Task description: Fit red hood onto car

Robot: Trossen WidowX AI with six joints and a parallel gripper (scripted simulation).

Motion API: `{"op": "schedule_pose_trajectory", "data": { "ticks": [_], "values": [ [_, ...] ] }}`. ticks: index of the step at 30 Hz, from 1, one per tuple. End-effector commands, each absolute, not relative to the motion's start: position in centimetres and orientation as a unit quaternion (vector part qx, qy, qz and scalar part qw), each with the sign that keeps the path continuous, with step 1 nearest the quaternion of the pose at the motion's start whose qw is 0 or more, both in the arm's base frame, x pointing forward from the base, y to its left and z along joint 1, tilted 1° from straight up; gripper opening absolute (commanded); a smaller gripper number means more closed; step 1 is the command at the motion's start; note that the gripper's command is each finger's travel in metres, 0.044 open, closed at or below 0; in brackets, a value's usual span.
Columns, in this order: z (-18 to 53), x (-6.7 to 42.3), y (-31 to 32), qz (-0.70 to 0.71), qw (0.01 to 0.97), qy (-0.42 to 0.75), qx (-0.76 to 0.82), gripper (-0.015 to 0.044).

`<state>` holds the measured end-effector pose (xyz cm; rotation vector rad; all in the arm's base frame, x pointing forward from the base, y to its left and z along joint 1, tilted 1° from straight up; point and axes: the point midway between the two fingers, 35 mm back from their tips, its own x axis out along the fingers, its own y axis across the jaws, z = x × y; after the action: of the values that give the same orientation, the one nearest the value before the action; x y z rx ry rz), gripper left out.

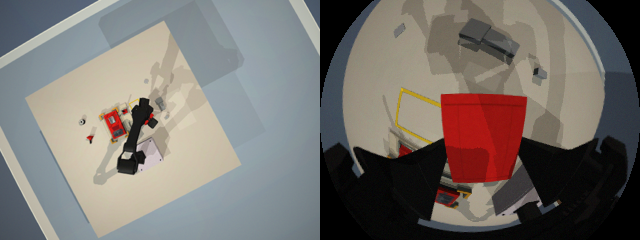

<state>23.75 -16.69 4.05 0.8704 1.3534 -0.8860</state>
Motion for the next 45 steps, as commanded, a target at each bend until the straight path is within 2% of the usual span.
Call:
{"op": "schedule_pose_trajectory", "data": {
  "ticks": [1,14,45],
  "values": [
    [6.1,23.8,-16.7,-0.384,0.611,0.581,0.377,0.0000],
    [7.2,24.2,-16.1,-0.374,0.614,0.589,0.369,0.0000],
    [7.6,32.0,-3.1,-0.173,0.699,0.672,0.173,0.0000]
  ]
}}
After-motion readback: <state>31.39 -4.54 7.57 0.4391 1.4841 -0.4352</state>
